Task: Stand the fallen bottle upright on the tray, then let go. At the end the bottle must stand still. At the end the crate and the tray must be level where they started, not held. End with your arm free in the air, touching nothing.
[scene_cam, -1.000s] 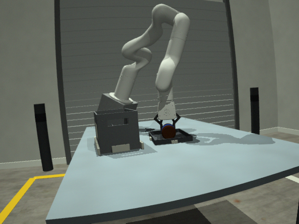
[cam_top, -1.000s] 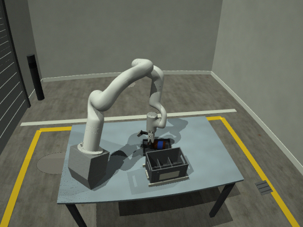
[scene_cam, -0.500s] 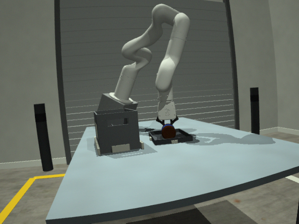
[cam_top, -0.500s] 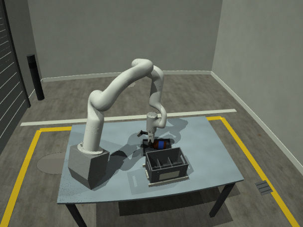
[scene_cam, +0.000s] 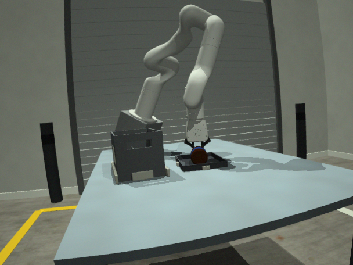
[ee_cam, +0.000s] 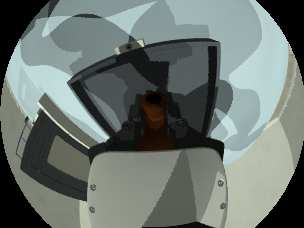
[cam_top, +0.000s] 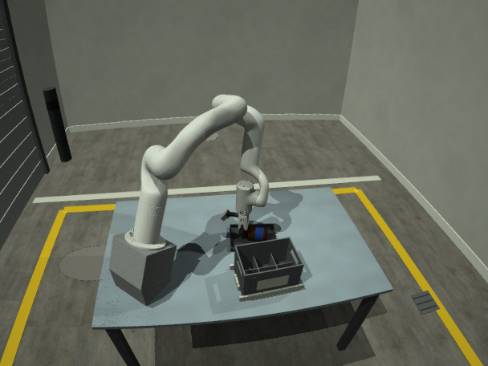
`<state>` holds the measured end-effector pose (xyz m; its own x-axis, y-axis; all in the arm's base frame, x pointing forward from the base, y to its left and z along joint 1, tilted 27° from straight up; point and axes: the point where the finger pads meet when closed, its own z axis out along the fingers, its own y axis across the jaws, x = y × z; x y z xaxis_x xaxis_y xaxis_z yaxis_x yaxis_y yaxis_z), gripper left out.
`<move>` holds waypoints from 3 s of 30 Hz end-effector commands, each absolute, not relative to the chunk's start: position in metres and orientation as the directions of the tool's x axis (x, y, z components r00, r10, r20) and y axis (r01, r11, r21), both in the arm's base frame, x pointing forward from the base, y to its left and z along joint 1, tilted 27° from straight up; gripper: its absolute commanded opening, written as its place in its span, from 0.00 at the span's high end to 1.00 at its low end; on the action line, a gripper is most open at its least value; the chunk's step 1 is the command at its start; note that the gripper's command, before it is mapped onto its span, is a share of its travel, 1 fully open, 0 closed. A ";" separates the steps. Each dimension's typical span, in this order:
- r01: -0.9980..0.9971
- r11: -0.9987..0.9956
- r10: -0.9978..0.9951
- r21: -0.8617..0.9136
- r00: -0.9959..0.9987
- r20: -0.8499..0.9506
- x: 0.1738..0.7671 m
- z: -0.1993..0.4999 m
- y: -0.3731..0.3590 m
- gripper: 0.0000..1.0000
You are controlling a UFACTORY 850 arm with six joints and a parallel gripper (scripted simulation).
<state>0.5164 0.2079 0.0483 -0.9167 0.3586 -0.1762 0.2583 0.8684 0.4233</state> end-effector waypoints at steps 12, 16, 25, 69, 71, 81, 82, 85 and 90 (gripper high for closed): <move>0.258 0.868 0.359 0.424 -0.916 -0.177 0.517 0.049 0.208 1.00; 0.258 0.868 0.359 0.424 -0.916 -0.177 0.517 0.049 0.208 1.00; 0.258 0.868 0.359 0.424 -0.916 -0.177 0.517 0.049 0.208 1.00; 0.258 0.868 0.359 0.424 -0.916 -0.177 0.505 0.082 0.195 1.00; 0.258 0.868 0.359 0.424 -0.916 -0.177 0.504 0.085 0.194 1.00; 0.258 0.868 0.359 0.424 -0.916 -0.177 0.500 0.098 0.189 1.00; 0.258 0.868 0.359 0.424 -0.916 -0.177 0.499 0.100 0.188 1.00; 0.258 0.868 0.359 0.424 -0.916 -0.177 0.498 0.105 0.186 1.00; 0.258 0.868 0.359 0.424 -0.916 -0.177 0.495 0.113 0.183 1.00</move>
